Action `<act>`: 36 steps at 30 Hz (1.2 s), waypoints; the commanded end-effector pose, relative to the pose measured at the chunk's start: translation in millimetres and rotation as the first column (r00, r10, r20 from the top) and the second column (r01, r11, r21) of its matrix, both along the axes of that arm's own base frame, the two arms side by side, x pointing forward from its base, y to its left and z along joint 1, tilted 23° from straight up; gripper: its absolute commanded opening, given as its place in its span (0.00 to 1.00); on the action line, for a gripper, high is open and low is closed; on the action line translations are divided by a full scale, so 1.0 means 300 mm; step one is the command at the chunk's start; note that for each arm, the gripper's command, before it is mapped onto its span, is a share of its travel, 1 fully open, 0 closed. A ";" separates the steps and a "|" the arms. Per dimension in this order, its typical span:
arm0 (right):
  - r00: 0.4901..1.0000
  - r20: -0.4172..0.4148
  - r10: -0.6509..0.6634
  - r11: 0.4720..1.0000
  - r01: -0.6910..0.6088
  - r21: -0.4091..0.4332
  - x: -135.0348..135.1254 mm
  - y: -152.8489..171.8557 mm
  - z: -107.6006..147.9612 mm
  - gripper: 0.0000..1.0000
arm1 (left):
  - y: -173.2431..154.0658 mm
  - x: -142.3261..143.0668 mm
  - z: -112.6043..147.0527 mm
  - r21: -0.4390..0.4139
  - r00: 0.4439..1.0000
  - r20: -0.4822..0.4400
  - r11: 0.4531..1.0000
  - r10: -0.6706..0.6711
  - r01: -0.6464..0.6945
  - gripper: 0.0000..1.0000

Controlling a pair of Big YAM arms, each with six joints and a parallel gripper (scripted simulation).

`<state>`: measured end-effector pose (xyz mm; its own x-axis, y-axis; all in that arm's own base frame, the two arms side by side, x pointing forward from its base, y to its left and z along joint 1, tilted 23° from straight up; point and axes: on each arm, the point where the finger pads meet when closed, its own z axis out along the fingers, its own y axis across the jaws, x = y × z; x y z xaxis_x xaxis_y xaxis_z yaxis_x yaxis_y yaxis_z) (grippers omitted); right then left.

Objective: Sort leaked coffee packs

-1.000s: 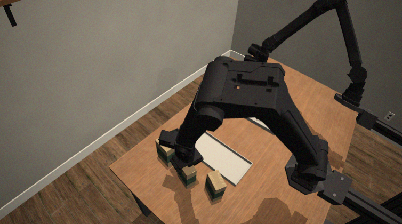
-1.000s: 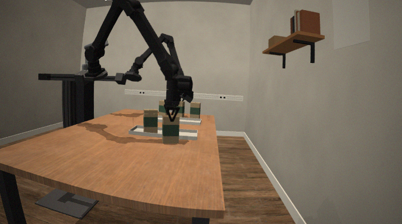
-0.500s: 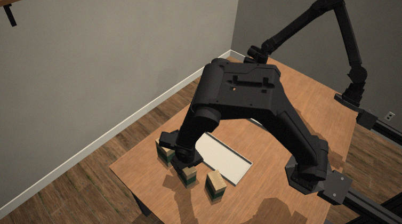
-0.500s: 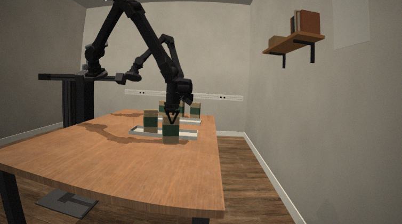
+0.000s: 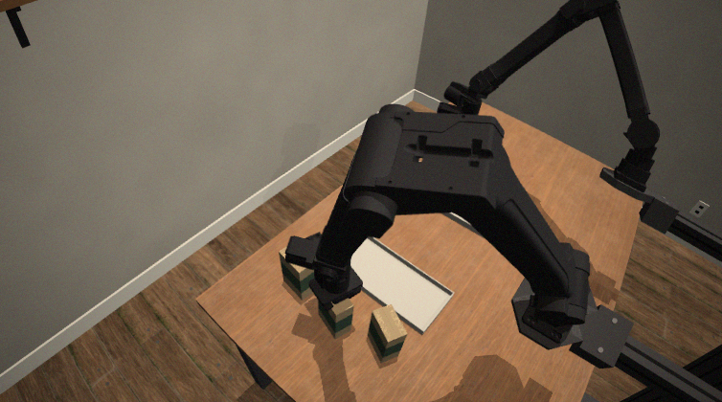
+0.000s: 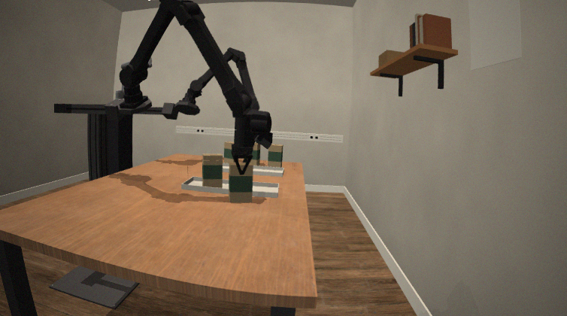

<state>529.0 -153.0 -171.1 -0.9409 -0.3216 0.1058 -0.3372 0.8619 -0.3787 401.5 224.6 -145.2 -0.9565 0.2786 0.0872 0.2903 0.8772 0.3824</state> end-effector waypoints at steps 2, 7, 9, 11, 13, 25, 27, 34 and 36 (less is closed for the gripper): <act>1.000 0.019 0.010 1.000 -0.010 -0.003 0.039 0.000 0.022 0.23 | 0.012 0.024 0.014 0.005 1.000 0.015 1.000 -0.002 0.002 0.23; 1.000 0.019 0.010 1.000 -0.010 -0.003 0.039 0.000 0.022 0.23 | 0.012 0.024 0.014 0.005 1.000 0.015 1.000 -0.002 0.002 0.23; 1.000 0.019 0.010 1.000 -0.010 -0.003 0.039 0.000 0.022 0.23 | 0.012 0.024 0.014 0.005 1.000 0.015 1.000 -0.002 0.002 0.23; 1.000 0.019 0.010 1.000 -0.010 -0.003 0.039 0.000 0.022 0.23 | 0.012 0.024 0.014 0.005 1.000 0.015 1.000 -0.002 0.002 0.23; 1.000 0.019 0.010 1.000 -0.010 -0.003 0.039 0.000 0.022 0.23 | 0.012 0.024 0.014 0.005 1.000 0.015 1.000 -0.002 0.002 0.23; 1.000 0.019 0.010 1.000 -0.010 -0.003 0.039 0.000 0.022 0.23 | 0.012 0.024 0.014 0.005 1.000 0.015 1.000 -0.002 0.002 0.76; 1.000 0.019 0.010 1.000 -0.010 -0.003 0.039 0.000 0.022 0.76 | 0.012 0.024 0.014 0.005 1.000 0.015 1.000 -0.002 0.002 0.76; 1.000 0.019 0.010 1.000 -0.010 -0.003 0.039 0.000 0.022 0.76 | 0.012 0.024 0.014 0.005 1.000 0.015 1.000 -0.002 0.002 0.76; 1.000 0.019 0.010 1.000 -0.010 -0.003 0.039 0.000 0.022 0.76 | 0.012 0.024 0.014 0.005 1.000 0.015 1.000 -0.002 0.002 0.76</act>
